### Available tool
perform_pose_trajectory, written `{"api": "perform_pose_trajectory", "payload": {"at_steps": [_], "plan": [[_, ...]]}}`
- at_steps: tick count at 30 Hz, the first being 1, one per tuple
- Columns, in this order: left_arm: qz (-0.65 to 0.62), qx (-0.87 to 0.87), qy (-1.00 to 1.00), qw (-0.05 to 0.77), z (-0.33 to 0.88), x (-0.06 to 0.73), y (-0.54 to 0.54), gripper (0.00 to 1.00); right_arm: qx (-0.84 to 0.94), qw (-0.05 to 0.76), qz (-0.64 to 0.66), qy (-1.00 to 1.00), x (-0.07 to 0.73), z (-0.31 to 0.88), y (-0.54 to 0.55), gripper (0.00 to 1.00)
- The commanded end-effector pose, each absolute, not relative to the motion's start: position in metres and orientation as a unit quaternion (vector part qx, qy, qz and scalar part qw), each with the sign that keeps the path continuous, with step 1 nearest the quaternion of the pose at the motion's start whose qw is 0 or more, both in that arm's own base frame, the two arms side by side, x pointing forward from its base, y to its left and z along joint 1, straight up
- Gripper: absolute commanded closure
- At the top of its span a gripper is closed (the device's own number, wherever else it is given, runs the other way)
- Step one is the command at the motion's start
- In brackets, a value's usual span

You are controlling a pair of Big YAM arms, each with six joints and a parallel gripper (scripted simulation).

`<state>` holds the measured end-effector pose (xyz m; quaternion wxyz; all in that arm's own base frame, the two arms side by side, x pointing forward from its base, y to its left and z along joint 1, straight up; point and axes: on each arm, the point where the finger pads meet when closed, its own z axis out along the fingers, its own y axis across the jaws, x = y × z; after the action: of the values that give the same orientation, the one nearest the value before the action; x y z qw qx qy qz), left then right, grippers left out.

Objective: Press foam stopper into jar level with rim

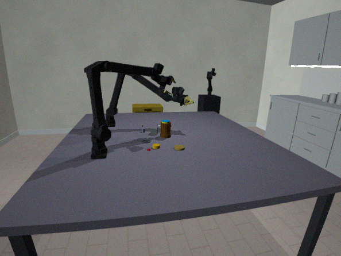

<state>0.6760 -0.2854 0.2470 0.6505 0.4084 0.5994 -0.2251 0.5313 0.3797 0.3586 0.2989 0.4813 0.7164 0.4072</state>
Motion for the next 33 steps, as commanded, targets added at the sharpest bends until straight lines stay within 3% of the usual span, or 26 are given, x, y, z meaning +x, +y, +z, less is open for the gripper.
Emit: {"api": "perform_pose_trajectory", "payload": {"at_steps": [1,8,19,25,33], "plan": [[-0.219,0.382,0.615,0.654,0.279,0.668,-0.262,1.00,0.497,0.275,0.386,0.727,0.541,0.332,0.364,0.02],[-0.195,0.335,0.643,0.660,0.314,0.661,-0.227,1.00,0.484,0.214,0.383,0.757,0.546,0.320,0.358,0.02],[-0.130,0.215,0.690,0.679,0.392,0.629,-0.142,1.00,0.521,-0.007,0.328,0.788,0.517,0.218,0.322,0.02],[-0.105,0.169,0.703,0.683,0.413,0.610,-0.110,1.00,0.512,-0.071,0.342,0.785,0.512,0.227,0.315,0.02],[-0.059,0.085,0.715,0.691,0.450,0.569,-0.056,1.00,0.552,-0.238,0.314,0.735,0.481,0.182,0.287,0.02]]}}
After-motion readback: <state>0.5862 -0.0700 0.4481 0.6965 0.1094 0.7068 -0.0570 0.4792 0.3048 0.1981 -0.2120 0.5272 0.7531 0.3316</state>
